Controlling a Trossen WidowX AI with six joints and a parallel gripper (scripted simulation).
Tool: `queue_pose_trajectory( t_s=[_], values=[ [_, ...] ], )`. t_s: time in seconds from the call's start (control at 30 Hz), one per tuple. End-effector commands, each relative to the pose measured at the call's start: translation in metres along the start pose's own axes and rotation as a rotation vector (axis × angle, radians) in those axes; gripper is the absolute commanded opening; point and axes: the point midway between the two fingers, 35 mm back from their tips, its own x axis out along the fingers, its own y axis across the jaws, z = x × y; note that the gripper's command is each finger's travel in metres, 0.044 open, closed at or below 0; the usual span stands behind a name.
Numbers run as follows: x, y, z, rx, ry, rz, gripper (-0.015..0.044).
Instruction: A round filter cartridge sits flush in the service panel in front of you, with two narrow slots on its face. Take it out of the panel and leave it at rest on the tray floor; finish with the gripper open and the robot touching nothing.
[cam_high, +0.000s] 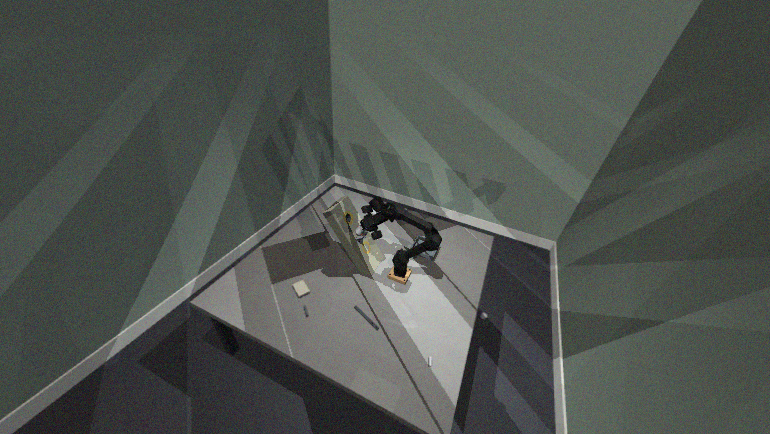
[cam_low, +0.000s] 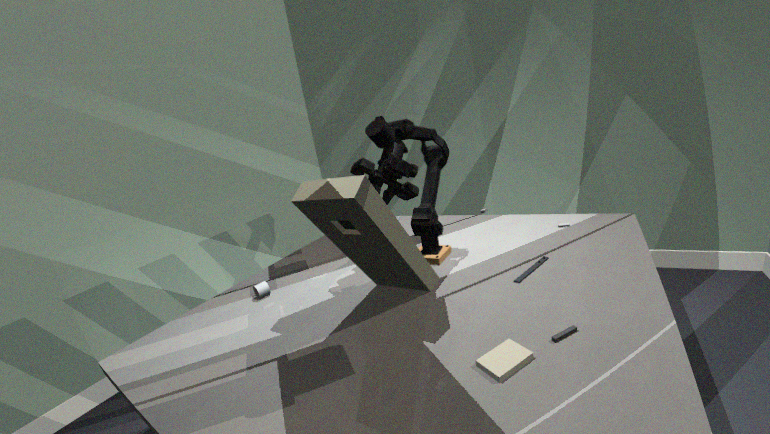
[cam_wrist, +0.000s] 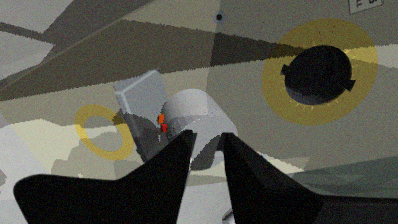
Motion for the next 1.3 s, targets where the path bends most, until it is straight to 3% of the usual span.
queue_pose_trajectory(
  t_s=[0.0,1.27],
  values=[
    [0.0001,-0.0037,0.0007,-0.004,0.065,0.119,0.0095],
    [0.0002,-0.0041,0.0008,-0.004,0.075,0.138,0.0095]
  ],
)
